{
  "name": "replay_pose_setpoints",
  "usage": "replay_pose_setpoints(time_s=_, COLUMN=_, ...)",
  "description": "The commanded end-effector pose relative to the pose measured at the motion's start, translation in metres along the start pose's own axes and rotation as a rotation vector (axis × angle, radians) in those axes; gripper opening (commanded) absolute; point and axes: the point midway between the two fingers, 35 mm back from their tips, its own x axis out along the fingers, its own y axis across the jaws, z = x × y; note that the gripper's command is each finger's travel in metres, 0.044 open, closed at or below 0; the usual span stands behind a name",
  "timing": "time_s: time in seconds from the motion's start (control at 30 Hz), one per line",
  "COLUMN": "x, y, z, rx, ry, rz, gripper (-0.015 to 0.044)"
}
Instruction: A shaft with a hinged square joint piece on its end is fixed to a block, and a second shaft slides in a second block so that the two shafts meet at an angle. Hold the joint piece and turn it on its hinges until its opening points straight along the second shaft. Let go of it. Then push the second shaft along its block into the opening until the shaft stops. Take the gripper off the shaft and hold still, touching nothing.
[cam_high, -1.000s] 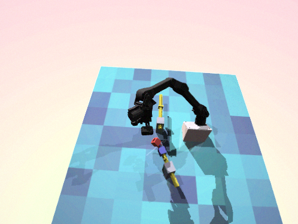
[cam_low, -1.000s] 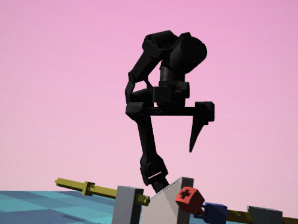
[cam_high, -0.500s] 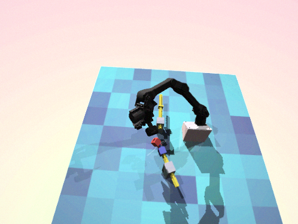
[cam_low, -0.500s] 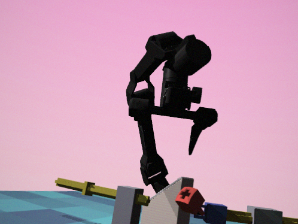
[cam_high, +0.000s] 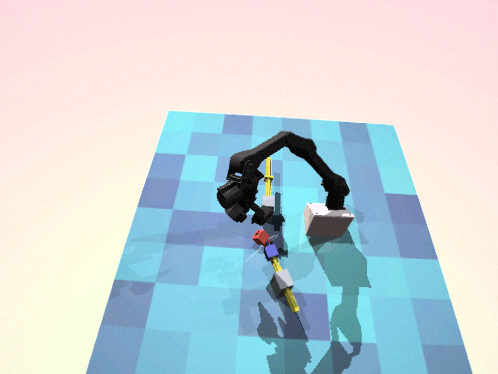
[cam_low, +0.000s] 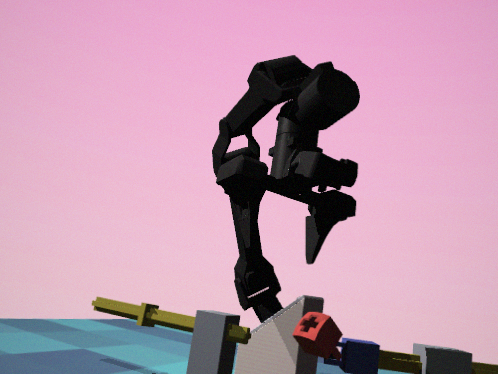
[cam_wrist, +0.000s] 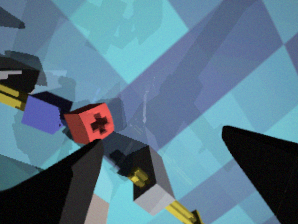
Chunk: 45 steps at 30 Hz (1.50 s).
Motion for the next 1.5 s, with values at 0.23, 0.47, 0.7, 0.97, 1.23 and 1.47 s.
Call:
replay_pose_setpoints(time_s=0.23, x=0.0044, y=0.0015, z=0.0001, rx=-0.338, ry=0.019, rz=-0.030, gripper=0.0440)
replay_pose_setpoints(time_s=0.47, x=0.0058, y=0.0022, z=0.0004, rx=-0.554, ry=0.032, rz=-0.045, gripper=0.0440)
replay_pose_setpoints(time_s=0.7, x=0.0070, y=0.0028, z=0.0007, rx=-0.770, ry=0.048, rz=-0.058, gripper=0.0440)
replay_pose_setpoints(time_s=0.97, x=0.0085, y=0.0035, z=0.0011, rx=-1.017, ry=0.071, rz=-0.070, gripper=0.0440)
replay_pose_setpoints(time_s=1.23, x=0.0098, y=0.0042, z=0.0014, rx=-1.263, ry=0.098, rz=-0.078, gripper=0.0440)
replay_pose_setpoints(time_s=1.47, x=0.0110, y=0.0049, z=0.0017, rx=-1.479, ry=0.125, rz=-0.081, gripper=0.0440)
